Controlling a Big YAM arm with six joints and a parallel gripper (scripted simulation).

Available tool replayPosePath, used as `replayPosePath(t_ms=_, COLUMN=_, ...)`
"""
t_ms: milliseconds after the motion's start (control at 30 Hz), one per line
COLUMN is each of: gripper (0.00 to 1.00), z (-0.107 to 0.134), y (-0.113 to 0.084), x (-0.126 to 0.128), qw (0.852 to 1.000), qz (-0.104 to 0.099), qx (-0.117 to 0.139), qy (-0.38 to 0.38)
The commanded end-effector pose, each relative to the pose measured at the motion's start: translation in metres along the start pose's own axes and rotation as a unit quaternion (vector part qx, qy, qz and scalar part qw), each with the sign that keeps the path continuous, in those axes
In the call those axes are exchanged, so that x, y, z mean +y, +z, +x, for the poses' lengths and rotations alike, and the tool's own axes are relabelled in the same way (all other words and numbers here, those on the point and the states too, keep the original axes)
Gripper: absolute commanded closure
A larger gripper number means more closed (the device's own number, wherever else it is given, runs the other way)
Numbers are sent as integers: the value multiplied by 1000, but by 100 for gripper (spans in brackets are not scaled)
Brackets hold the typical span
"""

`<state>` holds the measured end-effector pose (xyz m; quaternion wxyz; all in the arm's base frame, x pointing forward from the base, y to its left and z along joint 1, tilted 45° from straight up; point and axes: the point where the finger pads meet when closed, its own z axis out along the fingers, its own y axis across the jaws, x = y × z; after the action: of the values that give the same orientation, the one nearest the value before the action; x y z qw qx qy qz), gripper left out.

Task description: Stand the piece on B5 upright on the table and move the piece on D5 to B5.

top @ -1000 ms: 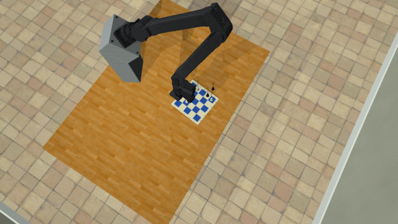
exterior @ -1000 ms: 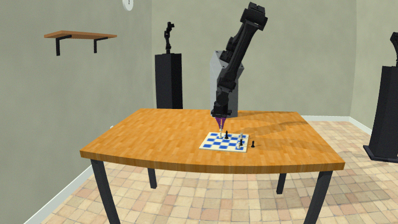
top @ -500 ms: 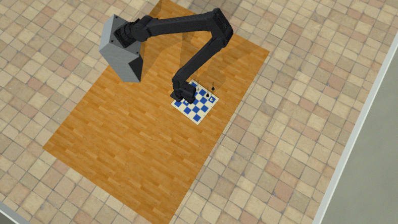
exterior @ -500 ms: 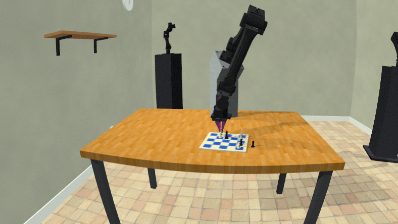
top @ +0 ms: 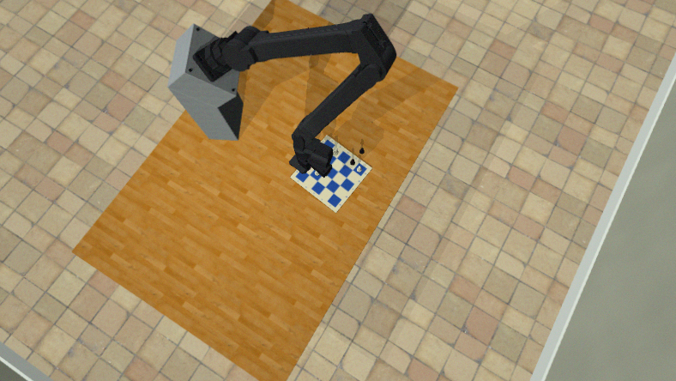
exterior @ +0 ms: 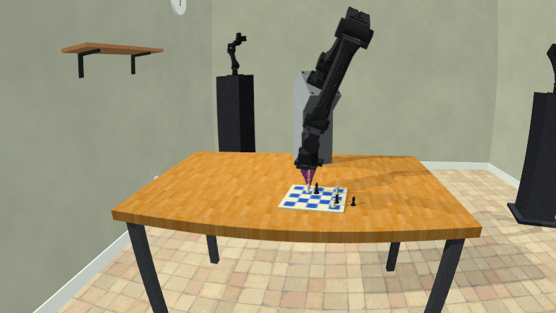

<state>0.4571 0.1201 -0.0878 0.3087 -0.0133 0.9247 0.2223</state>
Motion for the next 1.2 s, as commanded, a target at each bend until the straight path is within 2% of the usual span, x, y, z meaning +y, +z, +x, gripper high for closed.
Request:
replayPosePath(t_ms=0, gripper=100, z=-8, y=-3, x=1, qw=1000, qz=-1, qx=-12, qy=4)
replayPosePath(t_ms=1167, gripper=100, z=-9, y=-2, x=6, qw=1000, qz=-2, qx=-7, qy=0)
